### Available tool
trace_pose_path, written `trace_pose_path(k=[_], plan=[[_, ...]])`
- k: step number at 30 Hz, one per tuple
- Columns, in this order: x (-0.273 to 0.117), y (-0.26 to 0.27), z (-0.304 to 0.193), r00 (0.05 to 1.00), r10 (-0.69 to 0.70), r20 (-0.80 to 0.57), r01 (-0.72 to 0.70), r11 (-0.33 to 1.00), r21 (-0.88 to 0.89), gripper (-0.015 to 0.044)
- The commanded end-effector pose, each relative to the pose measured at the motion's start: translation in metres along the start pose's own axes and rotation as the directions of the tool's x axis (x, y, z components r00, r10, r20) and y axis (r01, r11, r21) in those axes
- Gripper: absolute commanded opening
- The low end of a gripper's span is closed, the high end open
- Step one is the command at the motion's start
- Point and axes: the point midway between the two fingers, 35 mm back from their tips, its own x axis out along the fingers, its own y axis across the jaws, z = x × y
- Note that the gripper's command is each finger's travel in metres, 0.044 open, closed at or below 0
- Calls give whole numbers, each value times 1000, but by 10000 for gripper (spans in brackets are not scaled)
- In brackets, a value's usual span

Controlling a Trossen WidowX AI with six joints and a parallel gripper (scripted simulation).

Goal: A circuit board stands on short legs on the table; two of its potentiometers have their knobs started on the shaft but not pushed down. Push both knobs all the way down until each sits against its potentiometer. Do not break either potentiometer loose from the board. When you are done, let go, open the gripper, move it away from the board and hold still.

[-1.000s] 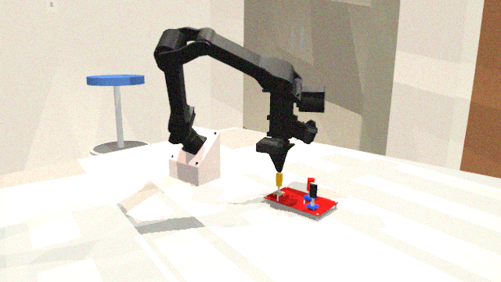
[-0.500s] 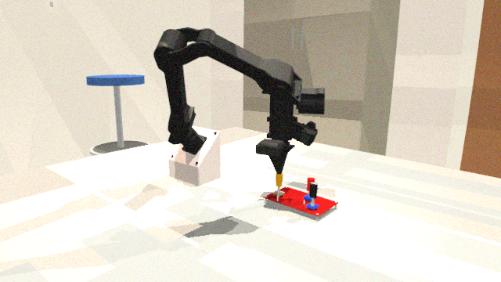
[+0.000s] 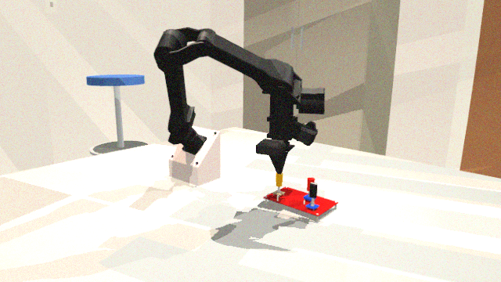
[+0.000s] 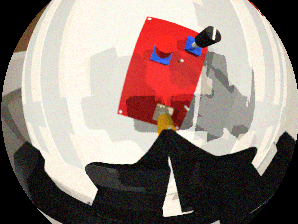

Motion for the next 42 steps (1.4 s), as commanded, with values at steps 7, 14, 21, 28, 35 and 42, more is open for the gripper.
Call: trace_pose_path(k=[7,14,21,28,35,42], plan=[[5,0,0,1000,-5,-1,5,1000,-6,0],[5,-1,0,1000,-5,-1,5,1000,-6,0],[9,-1,0,1000,-5,-1,5,1000,-6,0],[9,-1,0,1000,-6,-1,6,1000,-6,0],[12,-1,0,1000,-6,-1,6,1000,-6,0],[14,-1,0,1000,-6,-1,6,1000,-6,0]])
